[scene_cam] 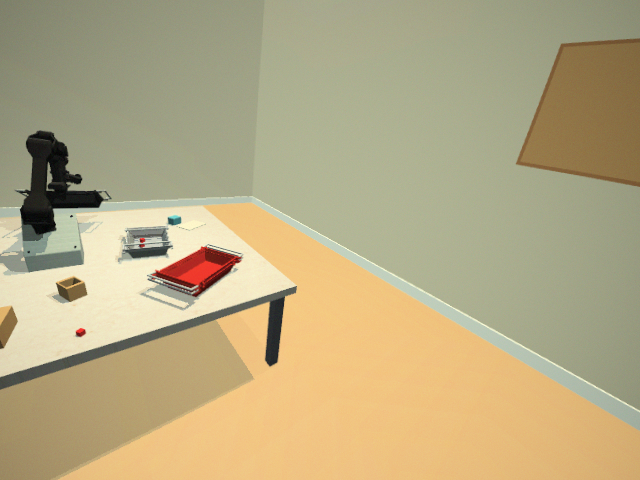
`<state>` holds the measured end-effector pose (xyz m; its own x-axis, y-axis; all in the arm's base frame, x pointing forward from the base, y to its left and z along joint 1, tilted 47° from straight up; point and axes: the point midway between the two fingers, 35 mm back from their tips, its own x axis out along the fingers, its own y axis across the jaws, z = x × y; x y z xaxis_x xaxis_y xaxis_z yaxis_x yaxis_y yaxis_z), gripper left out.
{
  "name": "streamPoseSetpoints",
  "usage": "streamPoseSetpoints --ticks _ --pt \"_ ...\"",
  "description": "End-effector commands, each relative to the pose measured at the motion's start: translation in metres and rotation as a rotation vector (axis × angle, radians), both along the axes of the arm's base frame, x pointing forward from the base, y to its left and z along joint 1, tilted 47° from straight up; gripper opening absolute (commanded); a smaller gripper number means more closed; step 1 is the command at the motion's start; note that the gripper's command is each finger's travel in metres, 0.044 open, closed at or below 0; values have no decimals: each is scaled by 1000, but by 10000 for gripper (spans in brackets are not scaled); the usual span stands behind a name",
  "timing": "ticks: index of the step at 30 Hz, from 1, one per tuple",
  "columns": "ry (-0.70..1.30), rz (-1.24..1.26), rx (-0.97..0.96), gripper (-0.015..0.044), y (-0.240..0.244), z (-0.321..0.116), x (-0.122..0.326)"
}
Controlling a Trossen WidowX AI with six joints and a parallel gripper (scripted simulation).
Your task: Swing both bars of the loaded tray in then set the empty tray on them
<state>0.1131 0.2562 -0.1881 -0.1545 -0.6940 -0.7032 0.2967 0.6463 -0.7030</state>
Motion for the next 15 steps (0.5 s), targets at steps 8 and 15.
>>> streamPoseSetpoints --ticks 8,15 --pt "-76 -79 17 0 0 14 26" --pt "-154 -159 18 0 -9 30 54"
